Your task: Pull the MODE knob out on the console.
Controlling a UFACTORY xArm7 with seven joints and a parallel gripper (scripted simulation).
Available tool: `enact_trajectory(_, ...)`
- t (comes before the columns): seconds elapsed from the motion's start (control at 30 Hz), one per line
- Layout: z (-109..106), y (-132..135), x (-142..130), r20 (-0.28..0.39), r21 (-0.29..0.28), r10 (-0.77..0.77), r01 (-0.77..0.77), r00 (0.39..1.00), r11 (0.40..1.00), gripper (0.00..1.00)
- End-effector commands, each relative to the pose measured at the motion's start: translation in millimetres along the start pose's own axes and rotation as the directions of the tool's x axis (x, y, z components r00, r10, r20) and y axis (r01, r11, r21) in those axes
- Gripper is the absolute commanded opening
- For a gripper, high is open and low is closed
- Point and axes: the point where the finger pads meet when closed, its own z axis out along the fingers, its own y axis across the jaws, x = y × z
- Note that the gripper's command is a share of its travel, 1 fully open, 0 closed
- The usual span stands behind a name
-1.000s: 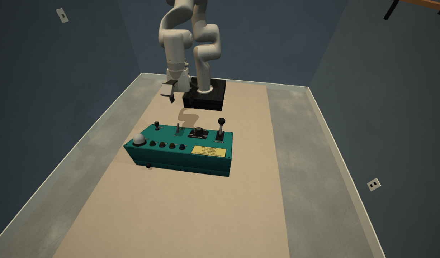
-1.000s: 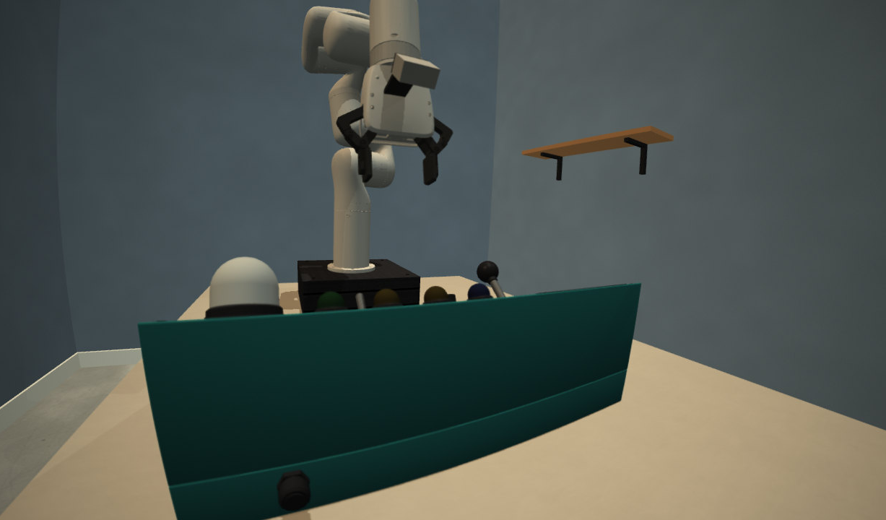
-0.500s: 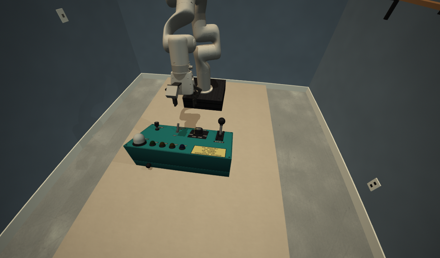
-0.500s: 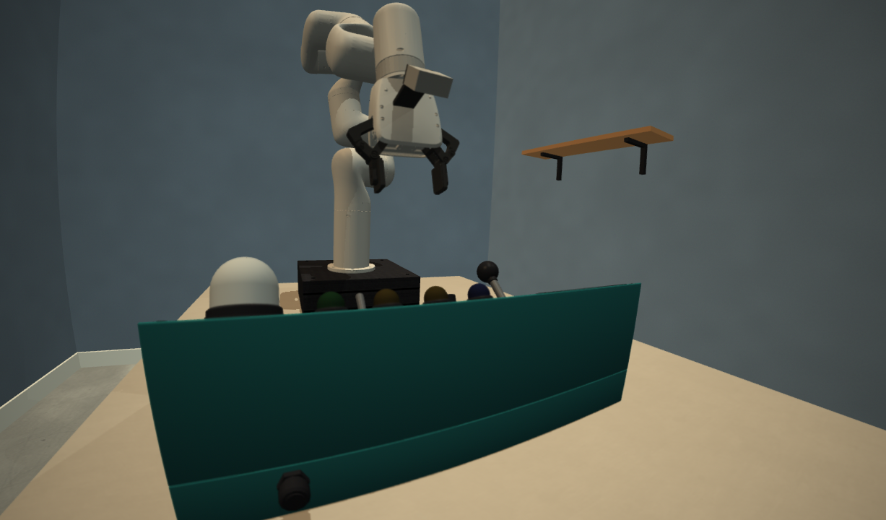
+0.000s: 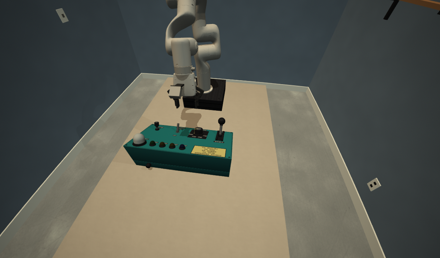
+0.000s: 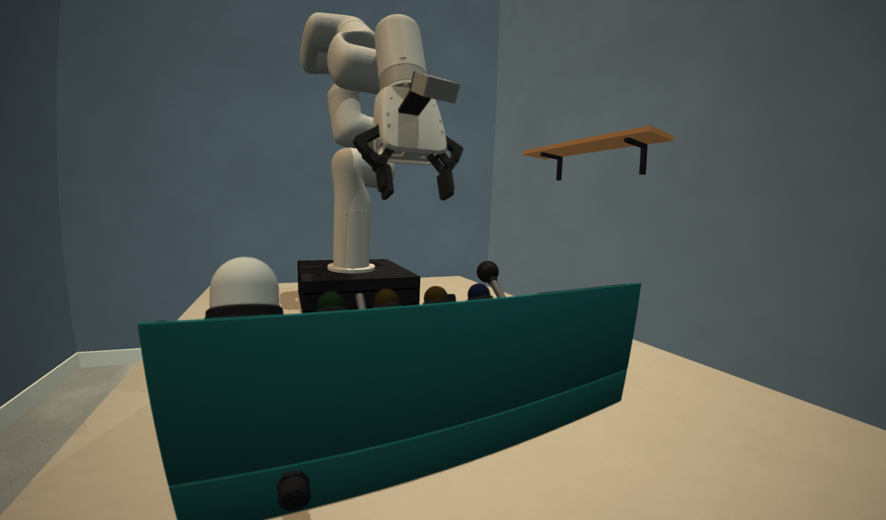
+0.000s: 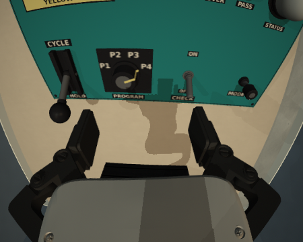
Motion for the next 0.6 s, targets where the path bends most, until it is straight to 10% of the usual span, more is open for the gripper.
enact_trajectory(0.0,-1.3,0.0,2.1,-0.006,0.0,0.0,0.0,1.0,1.0,1.0)
enact_trajectory(0.57,9.6,-15.6,0.2,-0.087,0.02,-0.038,0.04,0.996,0.999,1.0)
